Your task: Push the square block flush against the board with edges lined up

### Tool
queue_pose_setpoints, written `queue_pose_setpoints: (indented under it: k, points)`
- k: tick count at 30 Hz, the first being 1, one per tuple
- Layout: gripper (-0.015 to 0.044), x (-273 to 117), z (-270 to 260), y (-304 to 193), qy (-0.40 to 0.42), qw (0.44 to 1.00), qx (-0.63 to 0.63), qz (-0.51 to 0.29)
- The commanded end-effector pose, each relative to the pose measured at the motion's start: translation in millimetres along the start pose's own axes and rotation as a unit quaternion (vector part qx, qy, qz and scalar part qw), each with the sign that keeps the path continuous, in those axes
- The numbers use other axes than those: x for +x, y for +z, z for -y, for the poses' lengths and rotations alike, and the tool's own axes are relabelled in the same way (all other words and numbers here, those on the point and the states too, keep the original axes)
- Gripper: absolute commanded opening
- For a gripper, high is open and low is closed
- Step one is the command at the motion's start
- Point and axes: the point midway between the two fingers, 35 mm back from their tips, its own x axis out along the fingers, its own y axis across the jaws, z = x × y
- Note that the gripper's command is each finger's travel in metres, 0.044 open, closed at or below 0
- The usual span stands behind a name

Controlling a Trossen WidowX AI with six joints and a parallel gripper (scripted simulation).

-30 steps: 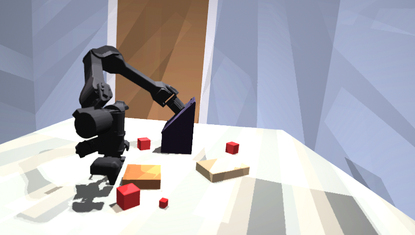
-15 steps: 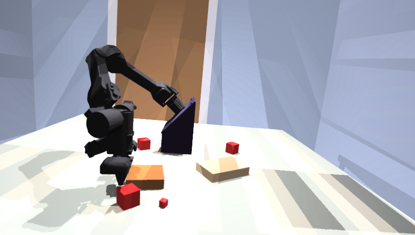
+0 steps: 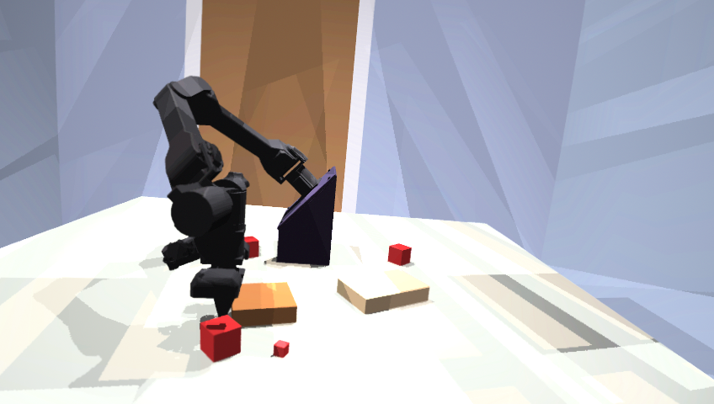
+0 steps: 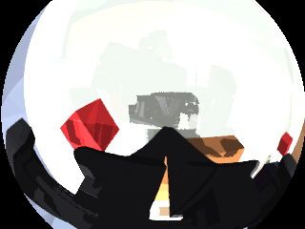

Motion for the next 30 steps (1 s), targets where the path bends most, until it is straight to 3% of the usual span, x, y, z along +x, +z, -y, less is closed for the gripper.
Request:
queue_pose_setpoints:
  k: [1, 18, 30]
  points:
    - [0.0, 3.8, 3.4, -12.2, -0.006, 1.0, -0.005, -0.005]
    - [0.0, 3.5, 5.2, -40.8, -0.006, 1.0, -0.005, -0.006]
    - [0.0, 3.6, 2.8, -26.0, -0.006, 1.0, -0.005, -0.006]
